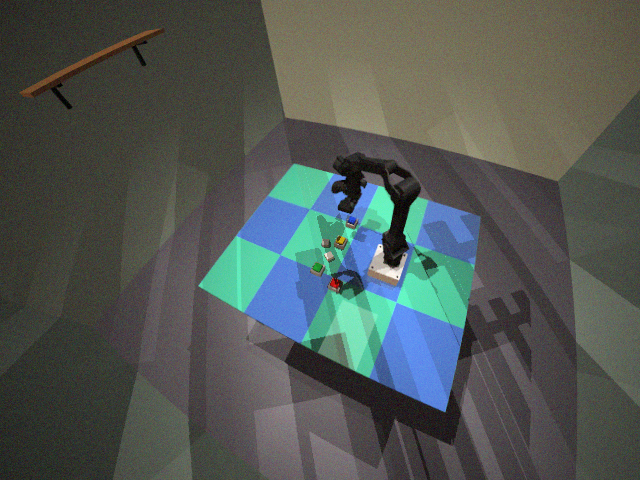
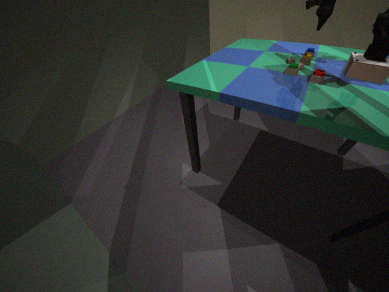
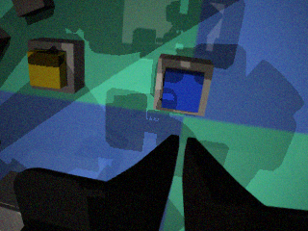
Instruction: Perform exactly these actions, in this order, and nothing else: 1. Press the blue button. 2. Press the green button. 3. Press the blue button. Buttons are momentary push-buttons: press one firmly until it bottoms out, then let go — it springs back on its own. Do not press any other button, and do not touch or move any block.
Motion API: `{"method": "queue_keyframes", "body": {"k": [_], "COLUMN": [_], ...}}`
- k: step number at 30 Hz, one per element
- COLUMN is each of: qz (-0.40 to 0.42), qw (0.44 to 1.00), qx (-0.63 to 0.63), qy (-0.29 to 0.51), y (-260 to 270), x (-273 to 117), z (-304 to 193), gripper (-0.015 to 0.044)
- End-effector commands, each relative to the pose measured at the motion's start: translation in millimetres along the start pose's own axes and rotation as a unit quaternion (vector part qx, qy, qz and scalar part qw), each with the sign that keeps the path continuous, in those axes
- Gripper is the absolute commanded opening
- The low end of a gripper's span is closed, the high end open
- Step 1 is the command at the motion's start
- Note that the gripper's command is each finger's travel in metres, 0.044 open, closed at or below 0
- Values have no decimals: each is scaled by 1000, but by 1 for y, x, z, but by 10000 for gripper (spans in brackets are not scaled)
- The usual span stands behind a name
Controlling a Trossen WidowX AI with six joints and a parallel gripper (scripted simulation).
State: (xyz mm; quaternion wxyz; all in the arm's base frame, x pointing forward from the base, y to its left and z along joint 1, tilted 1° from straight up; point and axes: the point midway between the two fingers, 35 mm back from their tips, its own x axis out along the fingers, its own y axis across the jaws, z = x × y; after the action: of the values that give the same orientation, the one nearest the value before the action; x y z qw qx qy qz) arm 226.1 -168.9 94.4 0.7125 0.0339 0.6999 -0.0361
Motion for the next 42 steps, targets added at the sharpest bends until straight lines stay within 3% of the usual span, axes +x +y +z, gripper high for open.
{"method": "queue_keyframes", "body": {"k": [1, 13, 24, 32, 37, 42], "qz": [1, 1, 13, 14, 14, 14], "qw": [1000, 1000, 1000, 1000, 1000, 1000], "qx": [-5, -12, -3, -2, -2, -2], "qy": [1, -3, -2, -1, -1, -1], "y": [8, 144, 284, 294, 295, 295], "x": [-5, -7, -9, -7, 50, 52], "z": [5, 56, 41, 38, 38, 37], "gripper": [20, 20, 20, 20, 20, 20]}}
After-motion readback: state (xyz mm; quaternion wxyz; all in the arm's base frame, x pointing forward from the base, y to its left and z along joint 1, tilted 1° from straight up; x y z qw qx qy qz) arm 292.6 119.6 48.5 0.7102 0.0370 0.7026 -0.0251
